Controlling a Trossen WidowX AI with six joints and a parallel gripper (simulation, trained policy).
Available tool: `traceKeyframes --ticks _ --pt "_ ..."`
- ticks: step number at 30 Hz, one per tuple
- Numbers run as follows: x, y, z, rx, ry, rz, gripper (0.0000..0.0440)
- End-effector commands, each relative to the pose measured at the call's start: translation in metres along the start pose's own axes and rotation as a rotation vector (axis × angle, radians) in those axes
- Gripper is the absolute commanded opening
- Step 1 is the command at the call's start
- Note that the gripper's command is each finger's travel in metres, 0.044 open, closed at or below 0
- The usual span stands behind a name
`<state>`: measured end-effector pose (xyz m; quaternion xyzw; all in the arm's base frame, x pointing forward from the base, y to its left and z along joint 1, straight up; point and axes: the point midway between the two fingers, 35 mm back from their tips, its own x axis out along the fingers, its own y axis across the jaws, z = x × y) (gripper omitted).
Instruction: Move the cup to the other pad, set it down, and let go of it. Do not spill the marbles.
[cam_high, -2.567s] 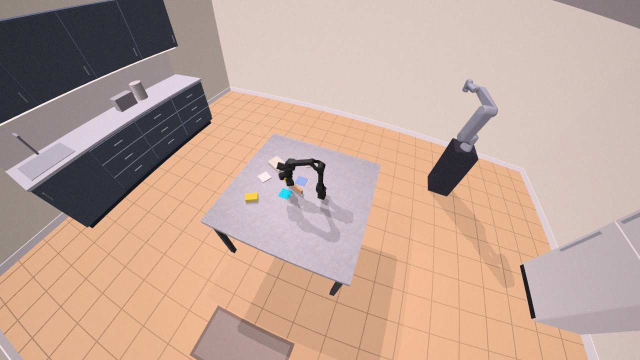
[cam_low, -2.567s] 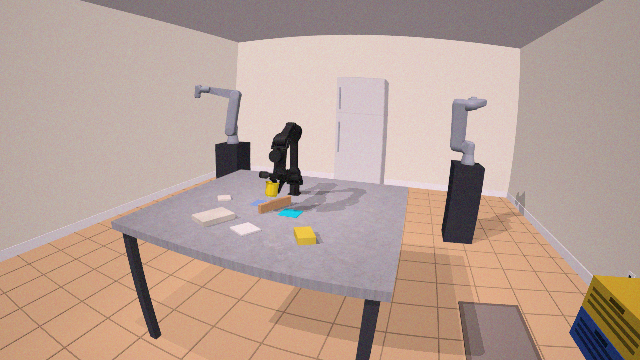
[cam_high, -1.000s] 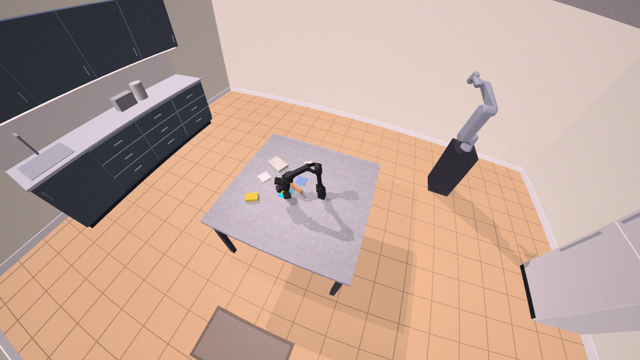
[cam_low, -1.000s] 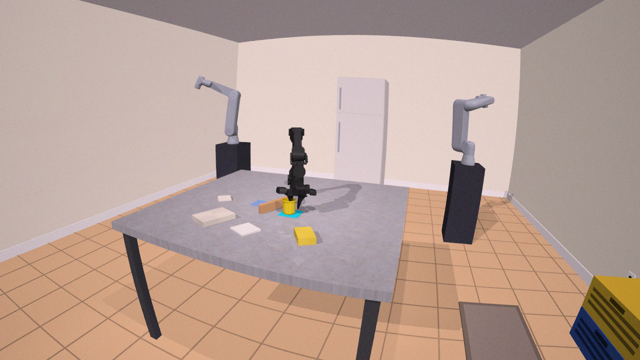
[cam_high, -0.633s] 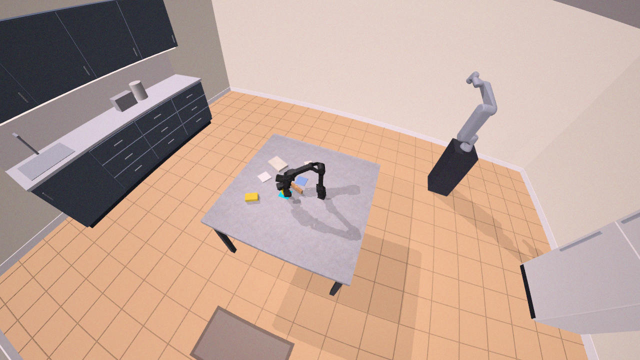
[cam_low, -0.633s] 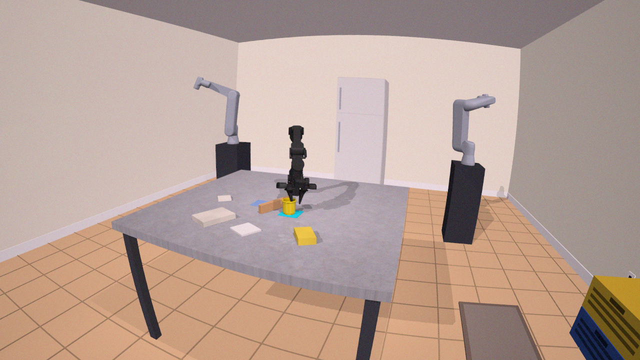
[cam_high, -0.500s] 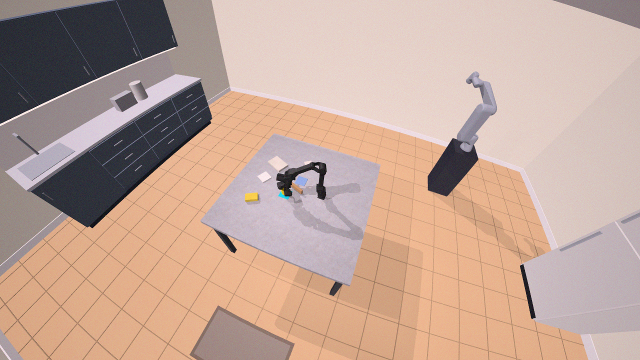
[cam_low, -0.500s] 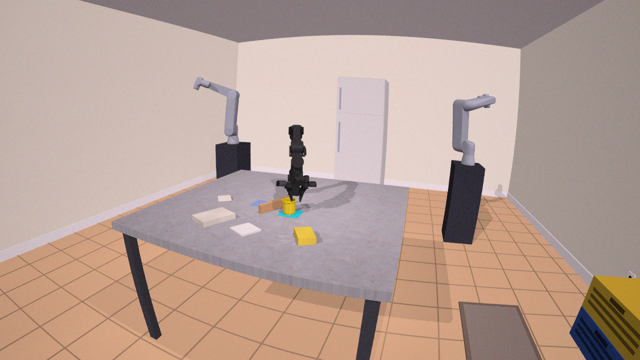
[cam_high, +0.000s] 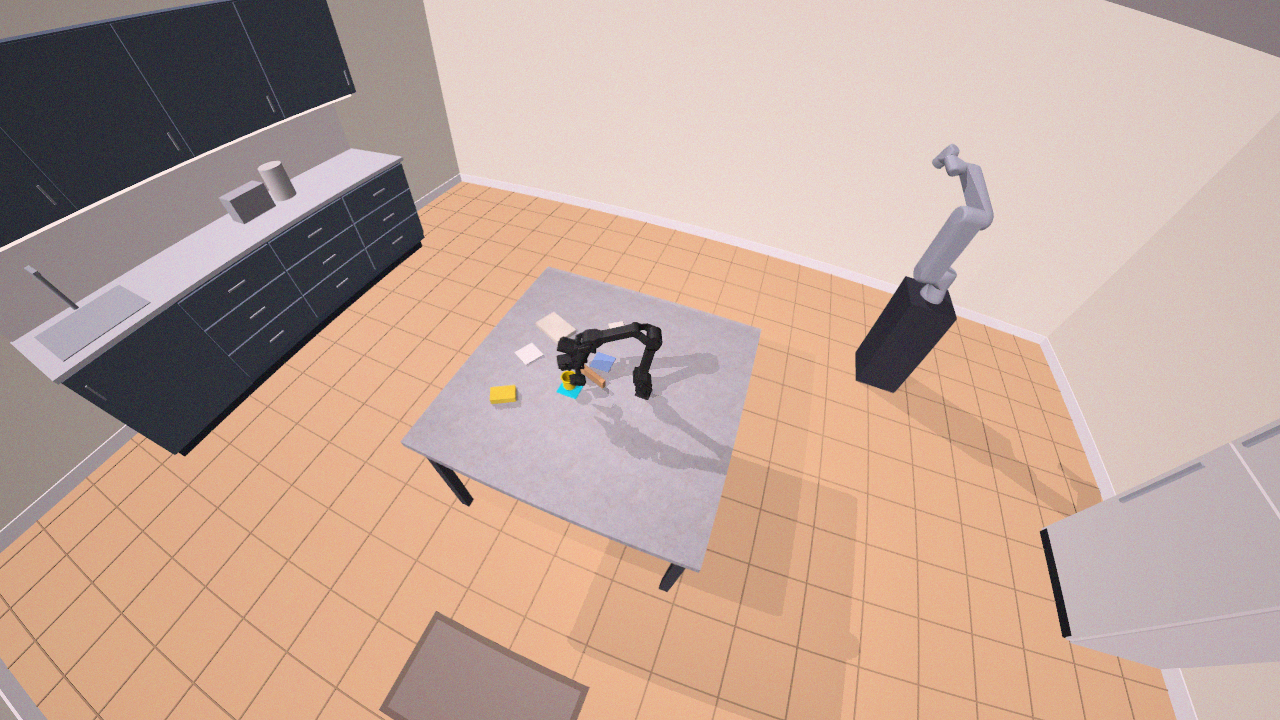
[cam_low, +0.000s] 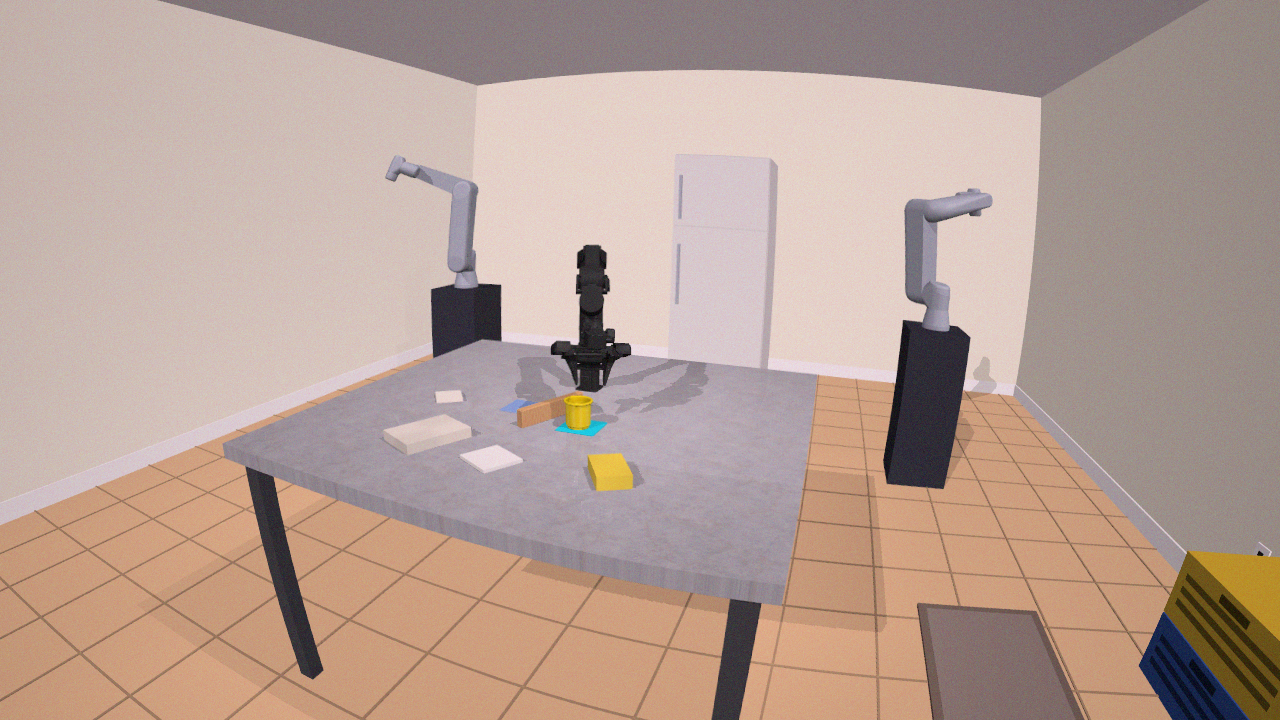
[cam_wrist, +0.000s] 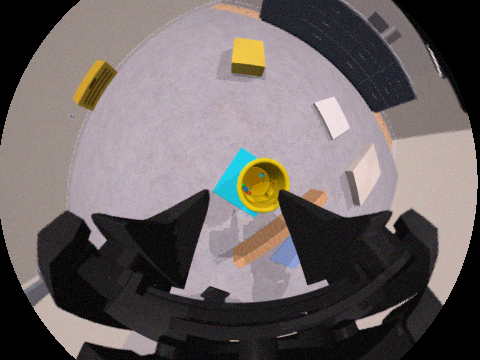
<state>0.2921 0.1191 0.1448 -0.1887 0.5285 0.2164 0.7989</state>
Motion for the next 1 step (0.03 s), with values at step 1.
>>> traceKeyframes --ticks 1 --pt "-0.0142 -0.0039 0.0071 0.017 -0.038 -0.004 0.0396"
